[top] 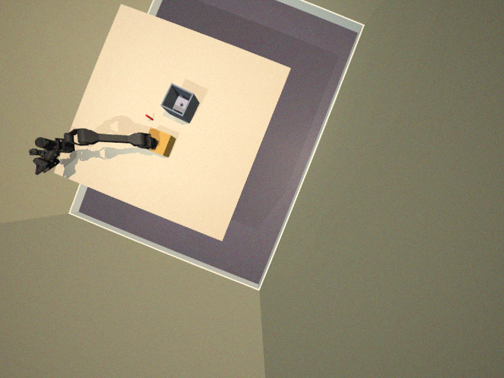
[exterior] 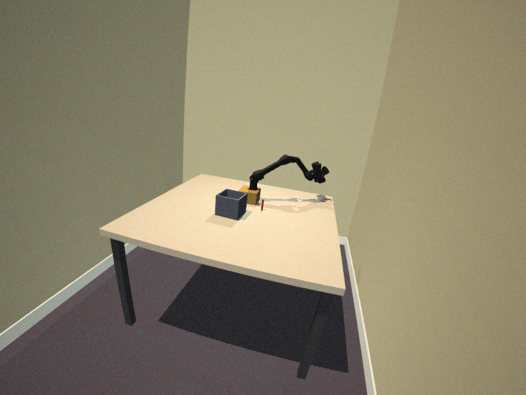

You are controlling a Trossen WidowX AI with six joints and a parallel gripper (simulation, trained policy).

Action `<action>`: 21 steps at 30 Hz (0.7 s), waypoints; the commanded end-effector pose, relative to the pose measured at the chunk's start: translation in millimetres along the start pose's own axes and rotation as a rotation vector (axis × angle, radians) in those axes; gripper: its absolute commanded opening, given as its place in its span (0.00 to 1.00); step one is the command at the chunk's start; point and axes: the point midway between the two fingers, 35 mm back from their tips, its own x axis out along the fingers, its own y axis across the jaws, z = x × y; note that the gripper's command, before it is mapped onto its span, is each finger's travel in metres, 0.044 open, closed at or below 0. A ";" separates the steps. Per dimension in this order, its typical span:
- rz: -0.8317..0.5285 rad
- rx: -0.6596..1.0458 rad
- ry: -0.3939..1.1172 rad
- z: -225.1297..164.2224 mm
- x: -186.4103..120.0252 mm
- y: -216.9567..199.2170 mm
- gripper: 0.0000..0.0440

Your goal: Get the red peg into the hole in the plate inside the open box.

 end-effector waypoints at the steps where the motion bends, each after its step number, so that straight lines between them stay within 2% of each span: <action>1: -0.061 0.061 -0.053 13.7 -19.3 -13.0 1.00; 11: -0.263 0.246 -0.270 68.5 -101.8 -46.7 1.00; 21: -0.452 0.438 -0.491 102.4 -198.1 -73.9 1.00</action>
